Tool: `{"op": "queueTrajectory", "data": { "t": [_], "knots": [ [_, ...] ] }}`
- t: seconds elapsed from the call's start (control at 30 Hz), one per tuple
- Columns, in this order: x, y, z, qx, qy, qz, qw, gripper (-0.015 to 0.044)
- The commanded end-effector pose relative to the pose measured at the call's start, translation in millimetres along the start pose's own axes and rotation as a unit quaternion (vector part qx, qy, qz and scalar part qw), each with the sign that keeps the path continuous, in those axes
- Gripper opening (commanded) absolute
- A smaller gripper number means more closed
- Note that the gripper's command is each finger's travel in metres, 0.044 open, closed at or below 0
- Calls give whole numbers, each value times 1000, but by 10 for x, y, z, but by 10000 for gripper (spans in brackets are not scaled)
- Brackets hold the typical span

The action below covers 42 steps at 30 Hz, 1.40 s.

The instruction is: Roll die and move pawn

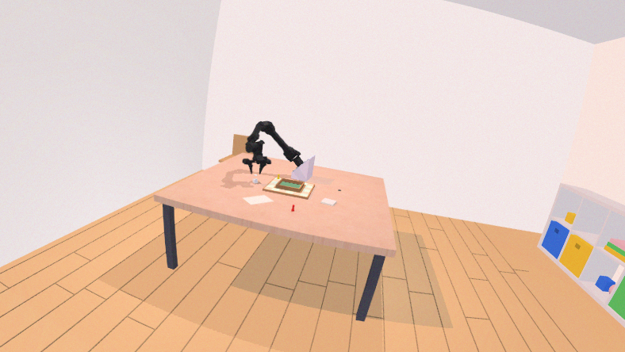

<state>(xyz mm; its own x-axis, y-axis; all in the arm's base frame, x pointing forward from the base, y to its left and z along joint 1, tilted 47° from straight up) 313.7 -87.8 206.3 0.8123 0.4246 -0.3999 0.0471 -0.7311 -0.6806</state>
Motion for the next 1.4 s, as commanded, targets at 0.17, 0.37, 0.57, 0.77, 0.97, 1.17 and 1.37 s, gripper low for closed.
{"op": "queueTrajectory", "data": {
  "t": [0.17, 0.37, 0.57, 0.77, 0.97, 1.17, 1.37],
  "knots": [
    [46, 156, -1, 0, -7, 5, 1000, 275],
    [49, 196, -2, 0, -7, 5, 1000, 275],
    [52, 292, -3, 0, -7, 5, 1000, 275],
    [52, 388, -3, 0, -7, 5, 1000, 275],
    [50, 472, -2, 0, -7, 5, 1000, 275],
    [50, 474, -2, 0, -7, 5, 1000, 144],
    [50, 474, -2, 0, -7, 5, 1000, 84]
  ]
}}
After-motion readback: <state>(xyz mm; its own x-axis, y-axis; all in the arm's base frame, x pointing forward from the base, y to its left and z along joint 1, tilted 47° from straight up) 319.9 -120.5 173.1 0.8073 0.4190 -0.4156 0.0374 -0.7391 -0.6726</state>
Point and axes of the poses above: the point midway between the two fingers, 35 mm back from their tips, its own y axis out along the fingers, its own z axis across the jaws, x = y × z, the point moved 7 cm from there along -y, back along the fingers, and after that the axes turned 11 degrees about y, right-handed, at the moved point
